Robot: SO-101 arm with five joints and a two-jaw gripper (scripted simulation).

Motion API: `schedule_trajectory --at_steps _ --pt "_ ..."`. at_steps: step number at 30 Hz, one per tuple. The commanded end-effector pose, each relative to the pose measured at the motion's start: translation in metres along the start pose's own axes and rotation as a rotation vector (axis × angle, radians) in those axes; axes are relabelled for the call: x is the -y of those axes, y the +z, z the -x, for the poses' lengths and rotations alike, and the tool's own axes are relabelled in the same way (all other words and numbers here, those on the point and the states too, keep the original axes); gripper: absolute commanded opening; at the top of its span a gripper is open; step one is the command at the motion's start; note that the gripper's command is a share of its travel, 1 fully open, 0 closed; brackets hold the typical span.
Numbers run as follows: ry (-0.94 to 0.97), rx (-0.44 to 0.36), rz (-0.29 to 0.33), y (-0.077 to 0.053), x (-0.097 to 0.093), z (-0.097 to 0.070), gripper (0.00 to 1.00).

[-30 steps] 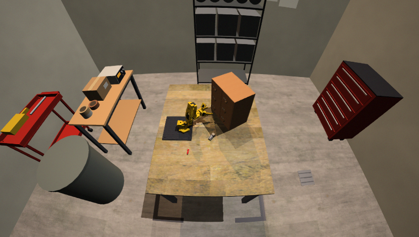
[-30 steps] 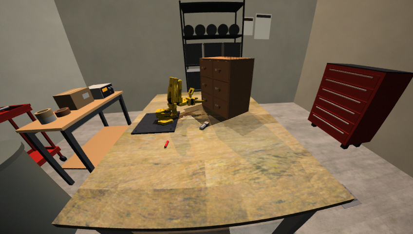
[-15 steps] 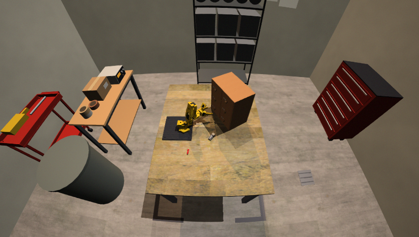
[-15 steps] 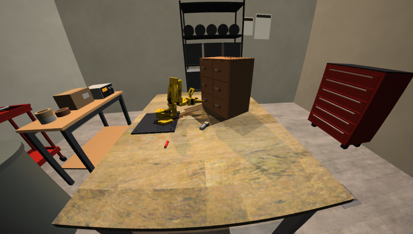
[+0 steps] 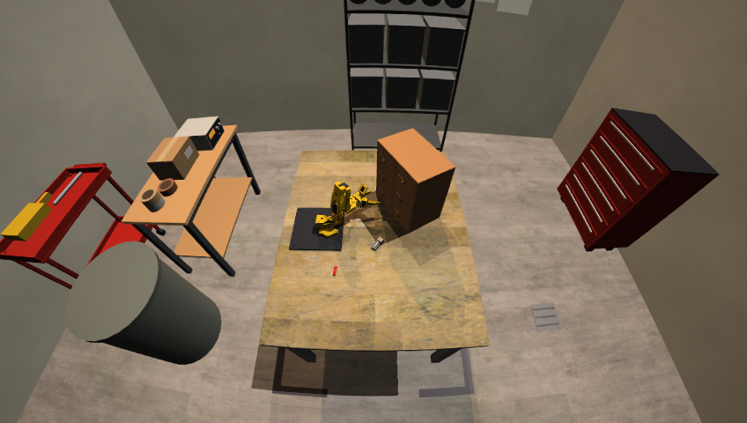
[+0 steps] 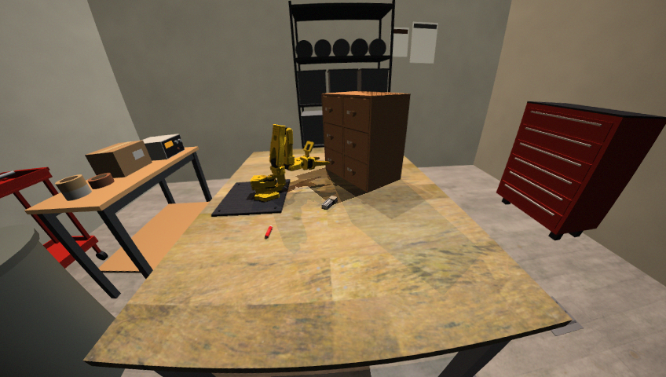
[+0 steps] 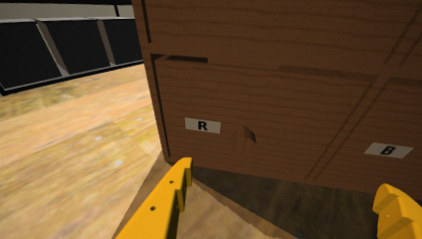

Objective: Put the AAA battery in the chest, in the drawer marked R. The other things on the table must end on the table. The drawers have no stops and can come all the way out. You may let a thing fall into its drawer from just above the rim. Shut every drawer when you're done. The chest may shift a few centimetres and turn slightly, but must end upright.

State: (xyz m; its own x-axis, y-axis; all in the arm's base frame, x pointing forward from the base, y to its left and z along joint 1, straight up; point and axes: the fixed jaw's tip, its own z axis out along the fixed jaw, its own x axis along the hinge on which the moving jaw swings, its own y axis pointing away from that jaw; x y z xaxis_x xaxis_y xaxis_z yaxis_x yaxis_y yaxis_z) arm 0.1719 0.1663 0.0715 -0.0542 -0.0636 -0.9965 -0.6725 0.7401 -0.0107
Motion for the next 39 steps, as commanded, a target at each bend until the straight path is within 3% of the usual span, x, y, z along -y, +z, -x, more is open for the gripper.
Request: schedule_trajectory --at_steps 1,20,30,39 --pt "0.011 0.003 -0.032 0.004 0.008 0.007 0.5" --pt "0.021 0.029 -0.185 0.01 0.048 0.043 0.5" --pt "0.025 0.041 -0.257 0.005 0.066 0.061 0.5" --pt "0.028 0.055 -0.338 -0.008 0.084 0.082 0.5"
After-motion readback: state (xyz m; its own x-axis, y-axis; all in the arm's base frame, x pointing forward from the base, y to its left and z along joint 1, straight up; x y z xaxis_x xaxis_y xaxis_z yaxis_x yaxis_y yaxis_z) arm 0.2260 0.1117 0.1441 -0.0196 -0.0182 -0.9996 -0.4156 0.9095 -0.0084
